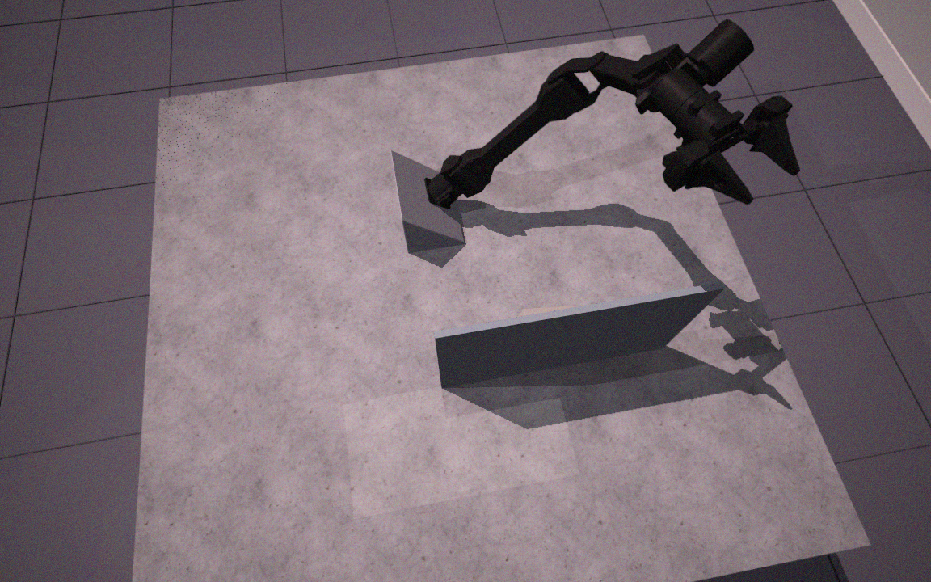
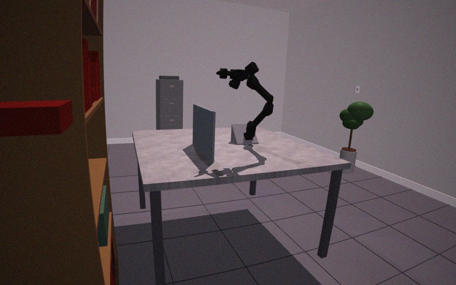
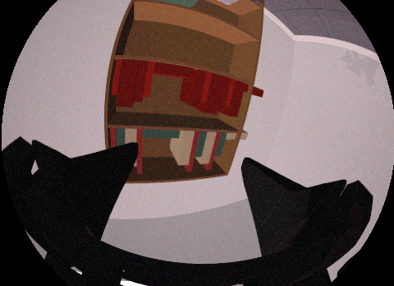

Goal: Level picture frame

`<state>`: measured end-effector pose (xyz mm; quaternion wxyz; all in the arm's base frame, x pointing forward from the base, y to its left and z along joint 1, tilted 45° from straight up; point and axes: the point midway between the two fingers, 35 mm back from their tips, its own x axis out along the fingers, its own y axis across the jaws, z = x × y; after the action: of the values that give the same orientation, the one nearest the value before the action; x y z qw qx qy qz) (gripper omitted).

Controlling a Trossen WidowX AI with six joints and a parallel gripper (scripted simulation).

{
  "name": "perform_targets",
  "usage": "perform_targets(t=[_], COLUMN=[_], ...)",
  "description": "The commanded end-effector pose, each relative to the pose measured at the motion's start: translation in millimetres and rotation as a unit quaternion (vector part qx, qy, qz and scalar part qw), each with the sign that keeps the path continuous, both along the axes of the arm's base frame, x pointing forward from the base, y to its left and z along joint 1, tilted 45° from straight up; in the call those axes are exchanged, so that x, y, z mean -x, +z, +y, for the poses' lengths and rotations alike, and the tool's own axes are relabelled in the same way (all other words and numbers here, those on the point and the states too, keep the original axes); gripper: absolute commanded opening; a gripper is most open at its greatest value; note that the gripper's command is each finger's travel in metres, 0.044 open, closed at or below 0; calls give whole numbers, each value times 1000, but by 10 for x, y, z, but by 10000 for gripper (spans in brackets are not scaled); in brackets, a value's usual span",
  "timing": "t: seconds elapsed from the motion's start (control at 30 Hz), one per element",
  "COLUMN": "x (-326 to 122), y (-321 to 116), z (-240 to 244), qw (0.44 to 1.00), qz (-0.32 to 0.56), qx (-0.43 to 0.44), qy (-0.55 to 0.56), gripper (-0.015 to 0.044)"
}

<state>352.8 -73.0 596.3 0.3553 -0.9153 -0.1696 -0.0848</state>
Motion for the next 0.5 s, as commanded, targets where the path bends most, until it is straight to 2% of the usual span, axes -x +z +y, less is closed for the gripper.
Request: perform_targets(t=[0.0, 0.13, 0.17, 0.3, 0.47], x=[4, 81, 105, 202, 328], y=[-7, -163, -213, -431, -739], z=[2, 35, 45, 84, 131], qw=[1000, 983, 972, 901, 757], qz=[3, 52, 66, 115, 161], qx=[-8, -172, -221, -410, -621], qy=[2, 37, 47, 84, 123], gripper=[374, 269, 260, 260, 260])
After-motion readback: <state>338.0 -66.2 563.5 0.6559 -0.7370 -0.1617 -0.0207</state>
